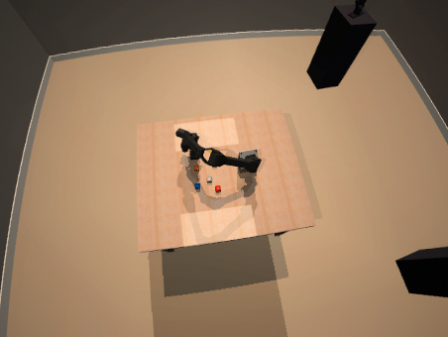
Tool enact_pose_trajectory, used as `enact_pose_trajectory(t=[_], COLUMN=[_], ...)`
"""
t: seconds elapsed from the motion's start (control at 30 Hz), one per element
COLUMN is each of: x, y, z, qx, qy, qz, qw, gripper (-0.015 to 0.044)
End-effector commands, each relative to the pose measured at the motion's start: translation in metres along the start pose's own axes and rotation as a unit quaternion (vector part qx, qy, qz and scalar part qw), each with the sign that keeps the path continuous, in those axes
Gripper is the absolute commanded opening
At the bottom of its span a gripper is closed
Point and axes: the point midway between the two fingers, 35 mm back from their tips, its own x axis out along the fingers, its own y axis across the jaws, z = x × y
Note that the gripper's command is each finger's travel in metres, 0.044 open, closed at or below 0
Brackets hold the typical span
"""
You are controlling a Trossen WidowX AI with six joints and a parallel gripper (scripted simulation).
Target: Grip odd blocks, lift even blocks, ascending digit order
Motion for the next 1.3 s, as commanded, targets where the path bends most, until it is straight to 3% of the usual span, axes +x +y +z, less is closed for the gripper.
enact_pose_trajectory(t=[0.0, 1.27], x=[0.001, -0.010], y=[0.000, 0.000], z=[0.000, 0.000], qx=[0.003, 0.003], qy=[-0.001, -0.001], qz=[0.001, 0.001], qw=[1.000, 1.000], gripper=[0.0120, 0.0120])
